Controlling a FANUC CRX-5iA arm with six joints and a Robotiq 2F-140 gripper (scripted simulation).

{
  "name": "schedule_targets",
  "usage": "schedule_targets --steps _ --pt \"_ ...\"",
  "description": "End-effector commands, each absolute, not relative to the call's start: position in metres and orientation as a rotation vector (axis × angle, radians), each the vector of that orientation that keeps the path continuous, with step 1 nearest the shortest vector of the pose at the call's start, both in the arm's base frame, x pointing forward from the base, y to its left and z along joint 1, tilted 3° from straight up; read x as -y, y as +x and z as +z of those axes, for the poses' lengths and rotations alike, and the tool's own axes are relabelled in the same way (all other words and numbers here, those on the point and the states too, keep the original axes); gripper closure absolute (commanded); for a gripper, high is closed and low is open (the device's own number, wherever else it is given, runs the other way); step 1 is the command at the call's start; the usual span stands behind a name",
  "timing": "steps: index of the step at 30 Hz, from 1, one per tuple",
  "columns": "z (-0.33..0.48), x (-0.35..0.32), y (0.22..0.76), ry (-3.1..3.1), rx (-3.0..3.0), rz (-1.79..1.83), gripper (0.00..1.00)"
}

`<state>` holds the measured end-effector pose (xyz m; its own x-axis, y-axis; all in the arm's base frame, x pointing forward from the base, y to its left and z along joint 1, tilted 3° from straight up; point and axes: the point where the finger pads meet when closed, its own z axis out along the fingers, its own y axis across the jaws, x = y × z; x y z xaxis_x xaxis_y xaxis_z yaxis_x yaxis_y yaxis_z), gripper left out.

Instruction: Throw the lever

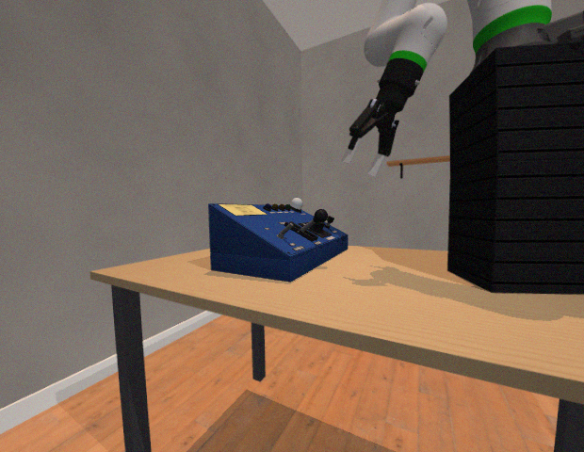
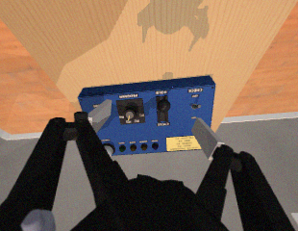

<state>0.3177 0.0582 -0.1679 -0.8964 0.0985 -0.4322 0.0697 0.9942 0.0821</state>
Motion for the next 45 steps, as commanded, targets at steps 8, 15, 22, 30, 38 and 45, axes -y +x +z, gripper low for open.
schedule_targets --steps 8,15,22,30,38,45 --pt "-0.1695 -0.0523 0.3211 0.393 -2.666 0.165 0.0" --pt "-0.1695 -0.0523 0.3211 0.393 -2.666 0.165 0.0" --pt "-0.1695 -0.0523 0.3211 0.393 -2.666 0.165 0.0" --pt "-0.1695 -0.0523 0.3211 0.393 -2.666 0.165 0.0" --pt "-0.1695 -0.0523 0.3211 0.393 -2.666 0.165 0.0" --pt "-0.1695 -0.0523 0.3211 0.393 -2.666 0.165 0.0"
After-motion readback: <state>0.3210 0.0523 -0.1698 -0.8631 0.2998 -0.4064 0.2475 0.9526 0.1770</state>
